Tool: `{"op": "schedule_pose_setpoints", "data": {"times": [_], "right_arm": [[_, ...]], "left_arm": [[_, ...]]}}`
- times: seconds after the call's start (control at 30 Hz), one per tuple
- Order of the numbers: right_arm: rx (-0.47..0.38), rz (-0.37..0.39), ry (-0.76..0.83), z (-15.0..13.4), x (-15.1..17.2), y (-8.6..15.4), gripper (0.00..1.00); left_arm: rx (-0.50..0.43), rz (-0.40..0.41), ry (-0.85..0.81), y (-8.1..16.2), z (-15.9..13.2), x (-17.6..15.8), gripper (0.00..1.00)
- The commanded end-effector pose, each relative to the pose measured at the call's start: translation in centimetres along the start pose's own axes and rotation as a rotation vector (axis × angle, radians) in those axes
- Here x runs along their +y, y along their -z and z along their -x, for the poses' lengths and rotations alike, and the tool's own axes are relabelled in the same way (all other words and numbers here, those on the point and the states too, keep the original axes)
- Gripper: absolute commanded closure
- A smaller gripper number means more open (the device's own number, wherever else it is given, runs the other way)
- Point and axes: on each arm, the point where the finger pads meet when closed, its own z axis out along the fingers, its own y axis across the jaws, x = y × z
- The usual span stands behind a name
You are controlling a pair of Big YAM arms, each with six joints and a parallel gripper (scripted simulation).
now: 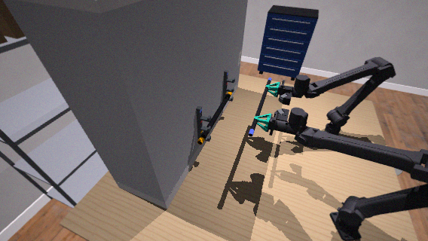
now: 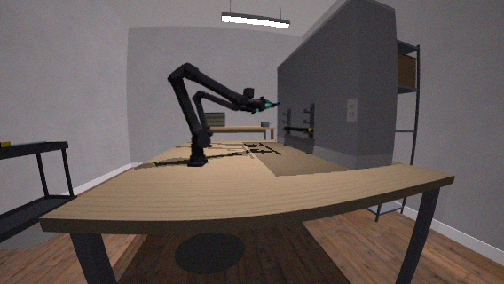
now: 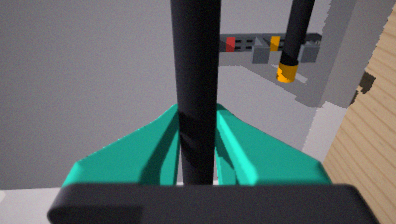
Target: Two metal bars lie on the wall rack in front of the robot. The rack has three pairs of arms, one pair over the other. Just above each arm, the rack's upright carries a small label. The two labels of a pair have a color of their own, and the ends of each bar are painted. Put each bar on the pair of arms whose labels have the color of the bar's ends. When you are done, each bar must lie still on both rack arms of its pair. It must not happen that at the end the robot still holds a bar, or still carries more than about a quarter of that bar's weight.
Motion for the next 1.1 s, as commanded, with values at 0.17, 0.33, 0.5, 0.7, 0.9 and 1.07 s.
{"op": "schedule_pose_setpoints", "data": {"times": [0.17,0.33,0.5,0.7,0.9,1.07], "right_arm": [[0.015,-0.108,-0.056,-0.38,-6.63,0.39,1.0],[0.015,-0.108,-0.056,-0.32,-6.51,0.49,1.0],[0.015,-0.108,-0.056,-0.28,-6.44,0.54,1.0],[0.015,-0.108,-0.056,-0.22,-6.32,0.59,1.0],[0.015,-0.108,-0.056,-0.18,-6.19,0.63,1.0],[0.015,-0.108,-0.056,-0.16,-6.13,0.65,1.0]], "left_arm": [[0.02,0.124,0.045,-0.5,-1.0,8.16,1.0],[0.02,0.124,0.045,-0.49,-1.04,8.15,1.0],[0.02,0.124,0.045,-0.48,-1.07,8.14,1.0],[0.02,0.124,0.045,-0.47,-1.12,8.1,1.0],[0.02,0.124,0.045,-0.47,-1.16,8.05,1.0],[0.02,0.124,0.045,-0.47,-1.18,8.02,1.0]]}}
